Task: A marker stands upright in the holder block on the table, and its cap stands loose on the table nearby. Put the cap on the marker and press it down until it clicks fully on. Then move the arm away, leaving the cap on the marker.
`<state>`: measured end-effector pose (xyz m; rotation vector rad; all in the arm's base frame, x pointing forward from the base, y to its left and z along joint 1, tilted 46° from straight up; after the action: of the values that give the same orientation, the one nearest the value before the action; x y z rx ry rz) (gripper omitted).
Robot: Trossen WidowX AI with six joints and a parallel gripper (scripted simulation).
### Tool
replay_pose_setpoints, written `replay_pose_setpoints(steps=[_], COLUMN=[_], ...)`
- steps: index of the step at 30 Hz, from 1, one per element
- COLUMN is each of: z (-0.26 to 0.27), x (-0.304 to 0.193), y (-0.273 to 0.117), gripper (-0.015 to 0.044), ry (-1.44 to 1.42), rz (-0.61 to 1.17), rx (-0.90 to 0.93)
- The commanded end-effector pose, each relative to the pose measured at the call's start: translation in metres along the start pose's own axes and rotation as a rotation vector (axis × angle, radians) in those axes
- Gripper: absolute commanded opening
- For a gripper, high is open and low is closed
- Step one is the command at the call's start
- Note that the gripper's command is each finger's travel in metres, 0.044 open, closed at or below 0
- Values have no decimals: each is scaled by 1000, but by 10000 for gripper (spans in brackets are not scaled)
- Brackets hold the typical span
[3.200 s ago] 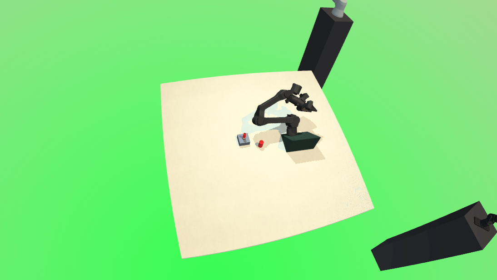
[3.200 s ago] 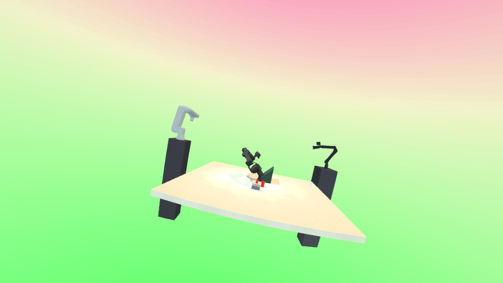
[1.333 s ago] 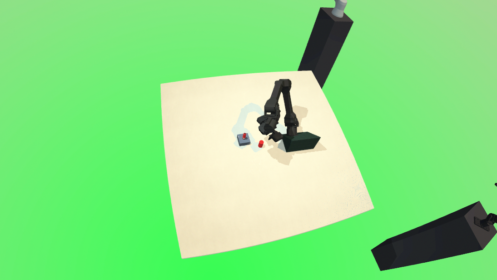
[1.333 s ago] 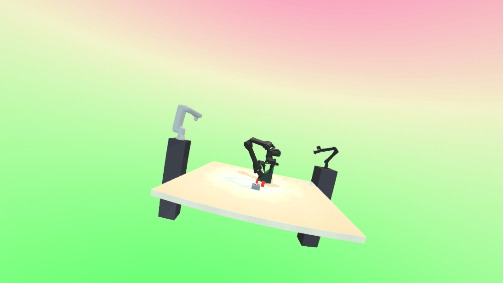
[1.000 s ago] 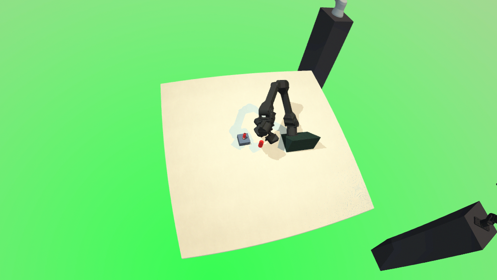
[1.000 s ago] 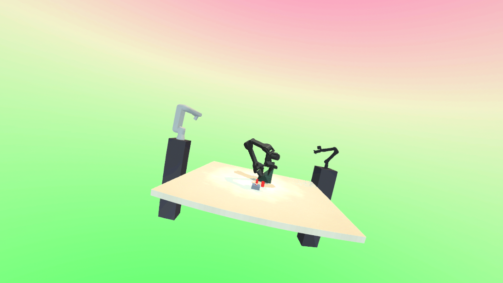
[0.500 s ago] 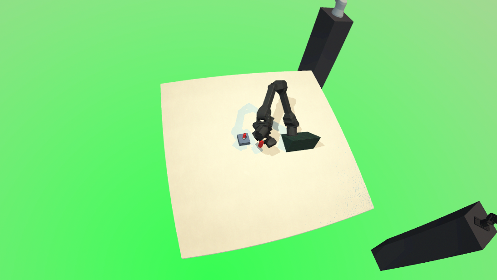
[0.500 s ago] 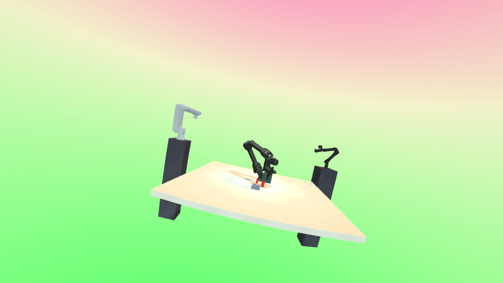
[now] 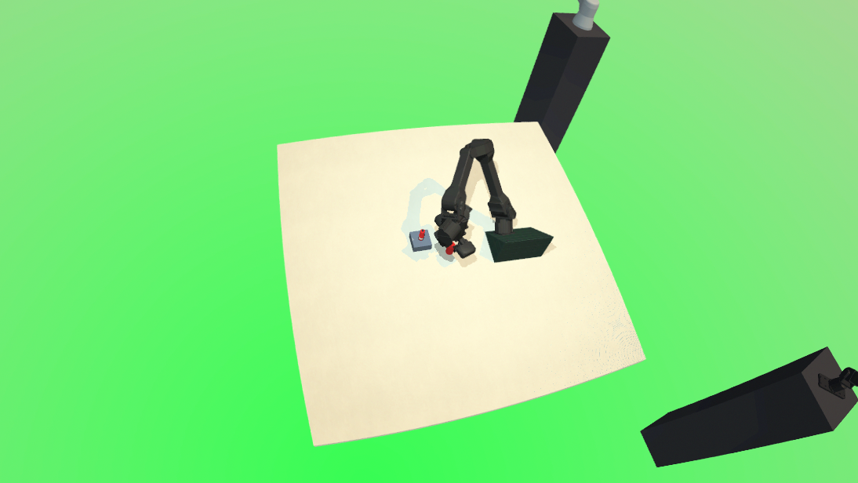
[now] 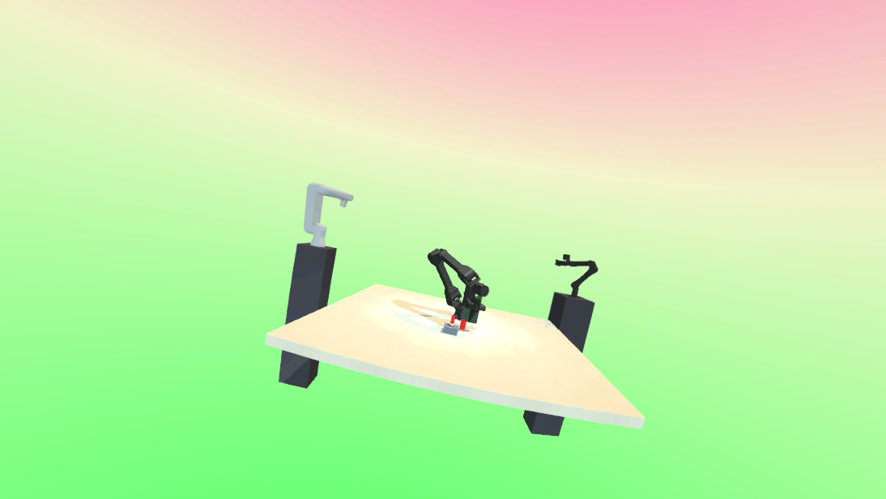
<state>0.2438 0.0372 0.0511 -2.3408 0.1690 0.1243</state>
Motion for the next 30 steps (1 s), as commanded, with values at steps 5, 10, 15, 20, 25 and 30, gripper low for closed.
replay_pose_setpoints(steps=[5, 10, 15, 20, 25, 30], z=[-1, -1, -1, -2, -2, -1], x=[-1, -1, -2, -2, -2, -2], y=[14, 22, 30, 31, 31, 31], gripper=[247, 247, 247, 169, 116, 82], ry=[-4, -4, -4, -4, -4, -4], rz=[2, 3, 3, 3, 3, 3], rx=[-4, -5, -6, -6, -6, -6])
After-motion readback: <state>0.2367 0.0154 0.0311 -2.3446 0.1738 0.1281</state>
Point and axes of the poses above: the point midway between the two fingers, 35 mm back from their tips, its own y axis out along the fingers, its own z axis across the jaws, x = y × z, the point moved 7 cm from there along -y, back along the fingers, and after that the axes turned 8 degrees about y, right-handed, at the moved point
